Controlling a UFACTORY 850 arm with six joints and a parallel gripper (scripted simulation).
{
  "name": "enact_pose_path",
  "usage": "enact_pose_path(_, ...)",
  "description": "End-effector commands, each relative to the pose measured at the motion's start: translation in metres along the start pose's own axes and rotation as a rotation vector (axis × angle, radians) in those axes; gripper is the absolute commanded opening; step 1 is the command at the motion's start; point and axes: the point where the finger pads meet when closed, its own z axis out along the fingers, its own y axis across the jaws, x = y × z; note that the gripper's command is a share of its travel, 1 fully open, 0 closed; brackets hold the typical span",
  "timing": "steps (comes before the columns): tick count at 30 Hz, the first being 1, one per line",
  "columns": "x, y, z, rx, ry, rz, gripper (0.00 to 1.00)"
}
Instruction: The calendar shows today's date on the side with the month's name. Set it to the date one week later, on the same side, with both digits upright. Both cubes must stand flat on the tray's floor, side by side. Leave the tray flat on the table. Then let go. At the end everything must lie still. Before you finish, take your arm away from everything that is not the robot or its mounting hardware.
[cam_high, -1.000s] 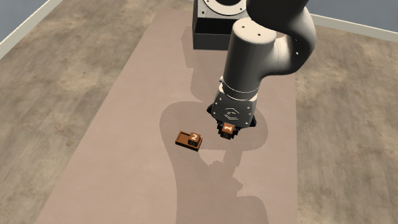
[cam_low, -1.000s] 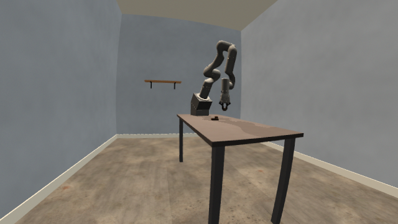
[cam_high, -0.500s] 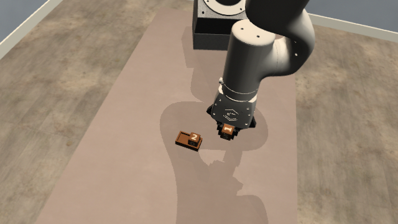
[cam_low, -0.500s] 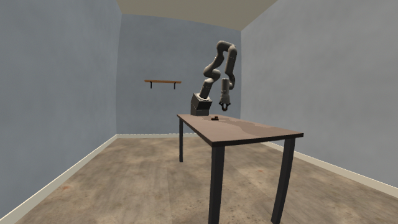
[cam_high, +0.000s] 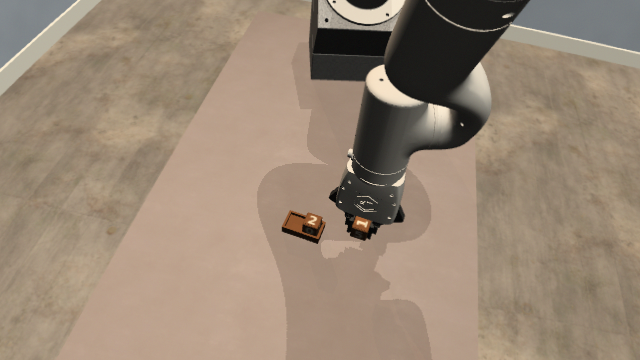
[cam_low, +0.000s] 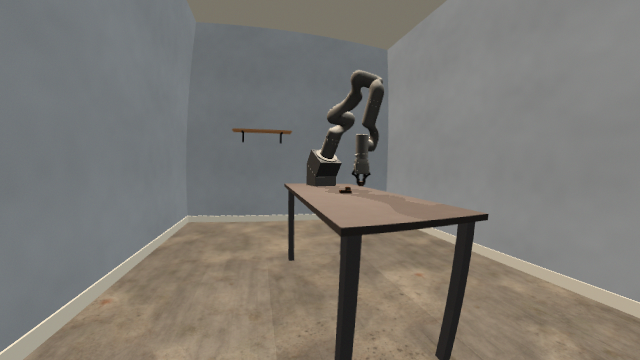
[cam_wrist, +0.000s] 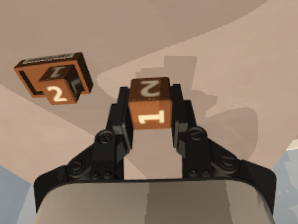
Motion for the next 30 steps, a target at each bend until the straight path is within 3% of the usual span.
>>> enact_pose_path(1, -0.002, 0.001, 0.018, 0.0, -0.002, 0.0, 0.27)
enact_pose_path(10, -0.002, 0.0, 0.042, 0.0, -0.002, 0.0, 0.27)
enact_pose_path(30, -0.002, 0.0, 0.043, 0.0, -0.002, 0.0, 0.27)
